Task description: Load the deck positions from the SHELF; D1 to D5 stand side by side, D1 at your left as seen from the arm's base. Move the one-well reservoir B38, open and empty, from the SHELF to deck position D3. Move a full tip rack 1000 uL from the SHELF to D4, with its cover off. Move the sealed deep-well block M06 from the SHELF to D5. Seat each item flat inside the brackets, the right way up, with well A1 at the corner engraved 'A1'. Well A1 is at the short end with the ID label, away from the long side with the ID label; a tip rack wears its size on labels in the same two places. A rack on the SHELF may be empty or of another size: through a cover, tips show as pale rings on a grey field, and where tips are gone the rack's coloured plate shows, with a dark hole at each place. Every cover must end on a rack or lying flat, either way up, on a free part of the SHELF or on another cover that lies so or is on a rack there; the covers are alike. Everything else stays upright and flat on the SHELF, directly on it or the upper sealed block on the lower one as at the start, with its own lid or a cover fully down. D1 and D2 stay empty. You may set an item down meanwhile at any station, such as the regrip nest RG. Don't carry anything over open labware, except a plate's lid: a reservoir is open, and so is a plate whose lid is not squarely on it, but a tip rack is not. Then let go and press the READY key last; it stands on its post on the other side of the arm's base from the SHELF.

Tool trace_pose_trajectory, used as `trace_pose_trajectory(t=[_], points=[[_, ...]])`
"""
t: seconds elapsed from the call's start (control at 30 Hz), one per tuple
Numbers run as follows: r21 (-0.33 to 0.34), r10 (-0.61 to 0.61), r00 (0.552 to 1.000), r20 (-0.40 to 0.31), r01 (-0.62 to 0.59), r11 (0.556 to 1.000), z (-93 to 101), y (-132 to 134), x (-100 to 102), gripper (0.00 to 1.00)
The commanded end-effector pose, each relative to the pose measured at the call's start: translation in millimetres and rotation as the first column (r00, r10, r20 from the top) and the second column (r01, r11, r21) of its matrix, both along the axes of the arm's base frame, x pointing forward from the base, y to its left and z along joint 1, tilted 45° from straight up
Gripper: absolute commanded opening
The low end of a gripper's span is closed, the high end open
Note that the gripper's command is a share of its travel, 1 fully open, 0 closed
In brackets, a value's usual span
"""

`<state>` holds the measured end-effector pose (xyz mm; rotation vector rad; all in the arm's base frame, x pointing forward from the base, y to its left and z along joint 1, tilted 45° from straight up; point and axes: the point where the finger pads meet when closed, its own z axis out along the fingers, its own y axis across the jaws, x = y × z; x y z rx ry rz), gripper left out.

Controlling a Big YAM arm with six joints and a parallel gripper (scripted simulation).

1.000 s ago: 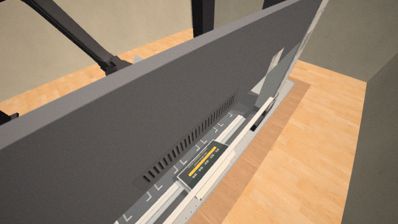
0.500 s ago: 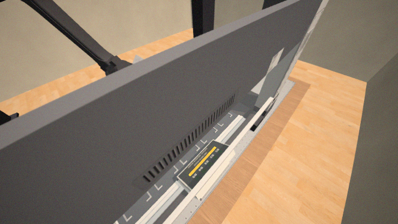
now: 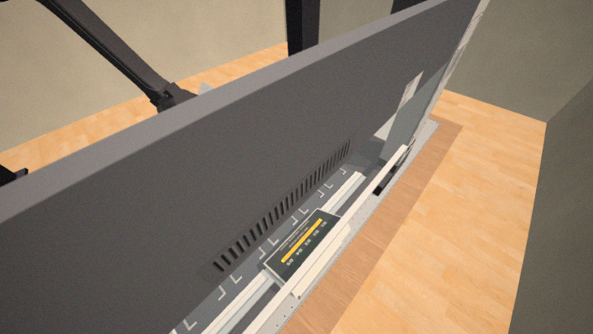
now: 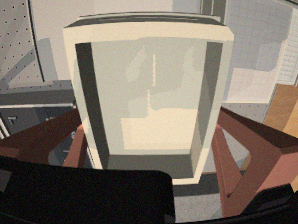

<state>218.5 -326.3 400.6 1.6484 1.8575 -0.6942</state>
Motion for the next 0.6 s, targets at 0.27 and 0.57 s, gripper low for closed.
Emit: trace_pose_trajectory(t=[0.27, 0.57], points=[[-0.047, 0.005, 0.998, 0.060, -0.002, 0.999, 6.4, 23, -1, 0.00], [-0.045, 0.004, 0.998, 0.060, -0.002, 0.999, -9.5, 37, -3, 0.00]])
